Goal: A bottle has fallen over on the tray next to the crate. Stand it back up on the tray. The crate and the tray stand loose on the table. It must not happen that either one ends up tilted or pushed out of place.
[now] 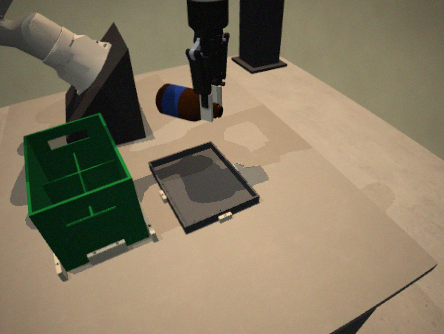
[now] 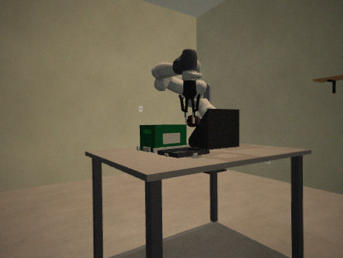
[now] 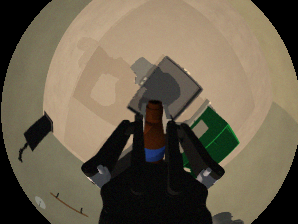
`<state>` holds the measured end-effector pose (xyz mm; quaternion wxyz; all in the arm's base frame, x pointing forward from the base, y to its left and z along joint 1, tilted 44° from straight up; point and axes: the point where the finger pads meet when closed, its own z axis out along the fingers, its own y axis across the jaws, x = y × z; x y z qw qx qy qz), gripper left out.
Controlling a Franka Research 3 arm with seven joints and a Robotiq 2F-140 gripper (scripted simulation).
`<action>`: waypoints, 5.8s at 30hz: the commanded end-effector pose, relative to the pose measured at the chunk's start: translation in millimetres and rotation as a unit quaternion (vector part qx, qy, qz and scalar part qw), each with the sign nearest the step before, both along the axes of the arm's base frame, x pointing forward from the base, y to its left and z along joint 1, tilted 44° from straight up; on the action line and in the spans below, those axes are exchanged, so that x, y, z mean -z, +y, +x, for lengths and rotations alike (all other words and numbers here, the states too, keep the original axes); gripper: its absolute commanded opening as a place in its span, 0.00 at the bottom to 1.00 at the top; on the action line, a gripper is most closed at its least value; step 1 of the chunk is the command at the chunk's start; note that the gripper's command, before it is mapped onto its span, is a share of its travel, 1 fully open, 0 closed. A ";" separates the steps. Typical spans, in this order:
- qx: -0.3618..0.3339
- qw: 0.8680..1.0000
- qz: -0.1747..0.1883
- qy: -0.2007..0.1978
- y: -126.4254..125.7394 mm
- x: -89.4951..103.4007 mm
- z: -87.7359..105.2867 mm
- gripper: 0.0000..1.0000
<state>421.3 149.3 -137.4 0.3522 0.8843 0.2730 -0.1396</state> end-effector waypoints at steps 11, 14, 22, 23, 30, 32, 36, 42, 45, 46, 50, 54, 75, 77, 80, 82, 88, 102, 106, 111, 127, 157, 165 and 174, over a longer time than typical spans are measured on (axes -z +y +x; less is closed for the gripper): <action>0.016 1.000 0.001 -0.017 2.5 -0.3 -0.8 0.00; 0.016 1.000 0.001 -0.017 2.5 -0.3 -0.8 0.00; 0.016 1.000 0.001 -0.017 2.5 -0.3 -0.8 0.00; 0.016 1.000 0.001 -0.017 2.5 -0.3 -0.8 0.00; 0.016 1.000 0.001 -0.017 2.5 -0.3 -0.8 0.00; 0.016 1.000 0.001 -0.017 2.5 -0.3 -0.8 0.00; 0.018 1.000 0.001 -0.018 2.5 -0.3 -0.8 0.00; 0.027 0.999 0.000 -0.028 2.4 -0.3 -0.9 0.00; 0.040 0.998 -0.001 -0.040 2.4 -0.3 -0.9 0.00; 0.045 0.998 -0.001 -0.045 2.4 -0.2 -0.9 0.00; 0.068 0.995 -0.003 -0.068 2.4 -0.2 -0.9 0.00; 0.089 0.992 -0.005 -0.088 2.4 -0.3 -0.9 0.00; 0.109 0.988 -0.006 -0.107 2.5 -0.3 -0.8 0.00; 0.109 0.988 -0.006 -0.107 2.5 -0.3 -0.8 0.00; 0.109 0.988 -0.006 -0.107 2.5 -0.3 -0.8 0.00; 0.109 0.988 -0.006 -0.107 2.5 -0.3 -0.8 0.00; 0.109 0.988 -0.006 -0.107 2.5 -0.3 -0.8 0.00; 0.109 0.988 -0.006 -0.108 2.5 -0.3 -0.8 0.00; 0.114 0.987 -0.006 -0.113 2.5 -0.3 -0.8 0.00; 0.124 0.985 -0.007 -0.122 2.4 -0.3 -0.9 0.00; 0.192 0.963 -0.012 -0.189 2.4 -0.3 -0.8 0.00; 0.200 0.960 -0.013 -0.196 2.5 -0.3 -0.8 0.00; 0.200 0.960 -0.013 -0.196 2.5 -0.3 -0.8 0.00; 0.205 0.958 -0.013 -0.202 2.5 -0.3 -0.8 0.00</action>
